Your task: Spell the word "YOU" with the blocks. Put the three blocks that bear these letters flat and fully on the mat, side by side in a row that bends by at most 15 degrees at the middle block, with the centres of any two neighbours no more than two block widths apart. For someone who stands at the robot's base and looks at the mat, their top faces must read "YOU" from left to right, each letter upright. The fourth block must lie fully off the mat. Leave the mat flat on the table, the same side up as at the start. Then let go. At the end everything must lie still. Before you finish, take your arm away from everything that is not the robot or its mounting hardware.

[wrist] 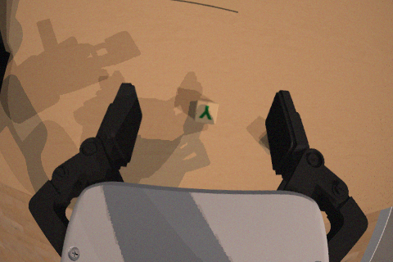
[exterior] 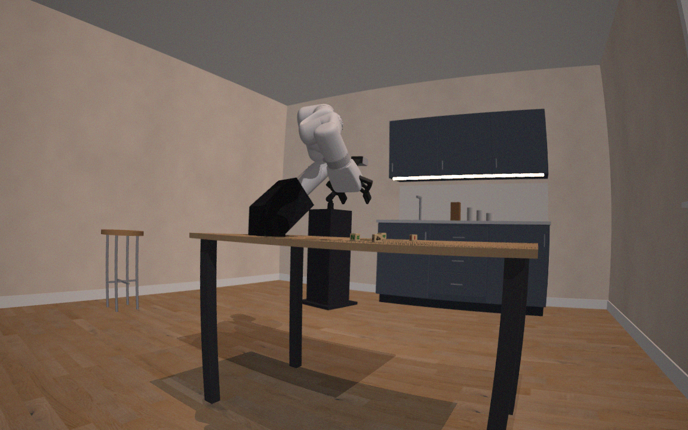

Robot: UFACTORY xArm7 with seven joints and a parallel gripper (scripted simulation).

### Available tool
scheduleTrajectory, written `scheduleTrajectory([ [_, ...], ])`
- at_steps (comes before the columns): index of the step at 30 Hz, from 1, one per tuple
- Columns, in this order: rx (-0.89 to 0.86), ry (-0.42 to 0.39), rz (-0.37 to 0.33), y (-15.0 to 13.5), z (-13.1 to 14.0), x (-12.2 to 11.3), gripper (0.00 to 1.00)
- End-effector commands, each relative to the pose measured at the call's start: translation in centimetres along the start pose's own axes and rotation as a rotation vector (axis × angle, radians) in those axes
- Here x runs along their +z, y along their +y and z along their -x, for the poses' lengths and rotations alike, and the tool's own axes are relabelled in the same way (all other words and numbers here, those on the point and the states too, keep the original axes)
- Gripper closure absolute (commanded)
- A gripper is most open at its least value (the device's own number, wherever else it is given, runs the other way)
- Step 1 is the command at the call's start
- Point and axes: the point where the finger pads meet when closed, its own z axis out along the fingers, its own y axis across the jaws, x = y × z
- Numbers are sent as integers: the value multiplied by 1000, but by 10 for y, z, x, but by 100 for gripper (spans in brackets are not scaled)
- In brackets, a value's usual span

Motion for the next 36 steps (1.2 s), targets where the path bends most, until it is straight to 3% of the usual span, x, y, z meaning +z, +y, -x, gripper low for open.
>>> scheduleTrajectory([
  [1, -2, -4, 2, 1, -1, -2, 0],
  [22, -1, -5, 5, 1, -1, -2, 0],
  [26, 90, -23, 124, 28, 4, -3, 0],
  [34, 222, -31, 276, 58, 9, -9, 0],
  [36, 222, -31, 276, 58, 9, -9, 0],
])
